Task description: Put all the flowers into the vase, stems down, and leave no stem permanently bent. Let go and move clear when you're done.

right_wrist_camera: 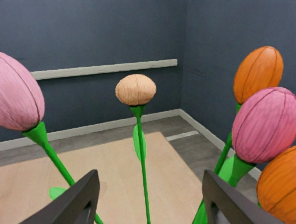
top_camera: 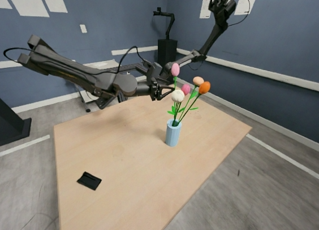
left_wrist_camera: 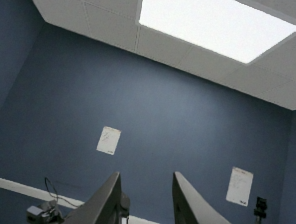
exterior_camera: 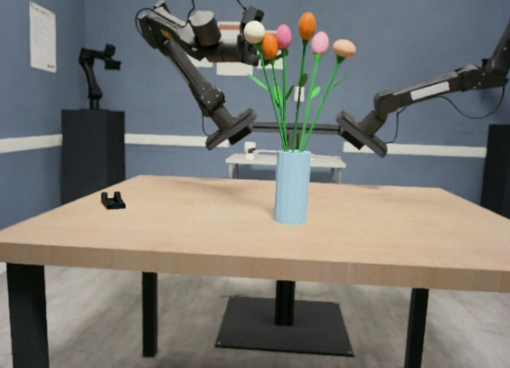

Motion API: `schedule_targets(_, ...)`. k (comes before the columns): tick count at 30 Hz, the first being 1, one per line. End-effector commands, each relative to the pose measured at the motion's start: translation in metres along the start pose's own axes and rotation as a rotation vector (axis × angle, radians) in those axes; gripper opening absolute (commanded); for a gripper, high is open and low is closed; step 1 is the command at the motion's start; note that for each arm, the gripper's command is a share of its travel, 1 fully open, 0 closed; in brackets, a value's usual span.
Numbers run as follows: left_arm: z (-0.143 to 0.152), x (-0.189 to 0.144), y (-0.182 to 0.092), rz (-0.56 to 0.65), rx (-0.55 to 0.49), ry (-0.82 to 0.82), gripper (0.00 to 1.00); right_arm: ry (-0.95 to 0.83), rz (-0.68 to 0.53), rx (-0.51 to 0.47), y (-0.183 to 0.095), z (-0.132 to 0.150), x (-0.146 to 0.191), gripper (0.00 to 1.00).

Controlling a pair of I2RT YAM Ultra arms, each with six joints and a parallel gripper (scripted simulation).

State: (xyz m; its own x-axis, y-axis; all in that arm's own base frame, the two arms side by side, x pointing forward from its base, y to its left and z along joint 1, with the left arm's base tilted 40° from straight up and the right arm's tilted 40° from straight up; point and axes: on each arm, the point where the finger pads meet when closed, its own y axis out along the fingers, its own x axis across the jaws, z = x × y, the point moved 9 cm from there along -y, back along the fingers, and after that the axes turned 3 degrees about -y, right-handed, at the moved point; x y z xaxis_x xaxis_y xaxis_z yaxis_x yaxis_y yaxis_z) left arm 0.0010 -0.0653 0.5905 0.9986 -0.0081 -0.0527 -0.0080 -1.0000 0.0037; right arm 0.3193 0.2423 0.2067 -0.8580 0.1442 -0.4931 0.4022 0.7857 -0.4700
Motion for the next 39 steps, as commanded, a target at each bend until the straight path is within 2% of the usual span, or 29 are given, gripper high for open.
schedule_targets(1, -0.006, -0.001, -0.006, 0.002, -0.030, -0.003, 0.30, -0.033, -0.001, -0.052, -0.001, -0.022, -0.002, 0.60)
schedule_targets(8, -0.006, -0.001, -0.006, 0.002, -0.030, -0.003, 0.30, -0.036, -0.008, -0.046, -0.006, -0.017, 0.003, 0.60)
schedule_targets(10, -0.006, -0.001, -0.006, 0.002, -0.030, -0.003, 0.30, -0.007, -0.016, -0.012, -0.009, -0.001, 0.005, 0.60)
schedule_targets(15, -0.006, -0.001, -0.006, 0.002, -0.030, -0.003, 0.30, -0.021, -0.015, -0.029, -0.015, -0.009, 0.003, 0.60)
schedule_targets(29, -0.006, -0.001, -0.006, 0.002, -0.030, -0.003, 0.30, -0.011, -0.008, -0.021, -0.089, -0.002, 0.004, 0.60)
schedule_targets(39, -0.006, -0.001, -0.006, 0.002, -0.030, -0.003, 0.30, -0.015, -0.006, -0.024, -0.112, -0.002, 0.006, 0.60)
